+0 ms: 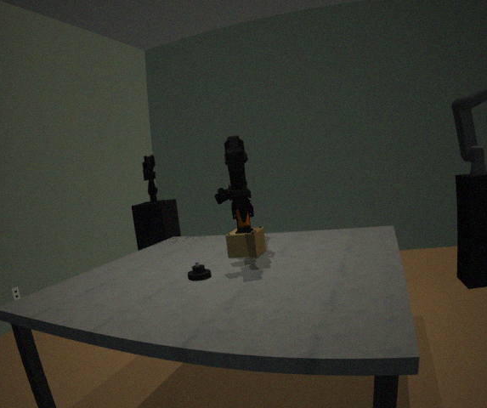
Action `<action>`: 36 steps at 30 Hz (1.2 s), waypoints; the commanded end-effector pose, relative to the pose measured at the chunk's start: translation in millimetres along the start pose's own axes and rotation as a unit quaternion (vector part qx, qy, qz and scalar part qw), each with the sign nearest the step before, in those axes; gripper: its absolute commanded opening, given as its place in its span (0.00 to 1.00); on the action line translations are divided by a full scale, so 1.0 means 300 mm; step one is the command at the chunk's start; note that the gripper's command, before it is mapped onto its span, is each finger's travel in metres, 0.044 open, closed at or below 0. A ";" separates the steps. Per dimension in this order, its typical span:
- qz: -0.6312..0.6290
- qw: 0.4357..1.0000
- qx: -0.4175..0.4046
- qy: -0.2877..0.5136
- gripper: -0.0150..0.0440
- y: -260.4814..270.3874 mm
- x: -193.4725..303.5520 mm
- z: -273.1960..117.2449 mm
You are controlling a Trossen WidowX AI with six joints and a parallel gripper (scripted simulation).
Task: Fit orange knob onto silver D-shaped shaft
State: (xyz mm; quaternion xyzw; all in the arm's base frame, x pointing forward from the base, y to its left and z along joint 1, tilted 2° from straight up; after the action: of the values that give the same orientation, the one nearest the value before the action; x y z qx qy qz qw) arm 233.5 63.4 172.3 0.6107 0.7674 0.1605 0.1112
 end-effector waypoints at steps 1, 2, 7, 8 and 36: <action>-0.001 0.999 -0.042 0.005 0.25 -0.003 -0.005 -0.030; -0.001 0.999 -0.051 0.006 0.25 -0.005 -0.006 -0.035; -0.001 0.995 -0.099 0.012 0.25 -0.012 -0.011 -0.063; -0.001 0.994 -0.109 0.013 0.25 -0.014 -0.012 -0.068; -0.002 0.949 -0.313 0.033 0.25 -0.045 -0.031 -0.165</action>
State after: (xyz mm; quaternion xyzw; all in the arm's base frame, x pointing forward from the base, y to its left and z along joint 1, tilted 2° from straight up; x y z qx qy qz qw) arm 206.6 46.5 210.0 0.5452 0.6872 0.4014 0.2635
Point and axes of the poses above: the point midway between the two fingers, 35 mm back from their tips, its own z axis out along the fingers, its own y axis across the jaws, x = y × z, the point moved 5 cm from there along -z, back along the fingers, and after that the axes turned 6 degrees about z, right-handed, at the moved point
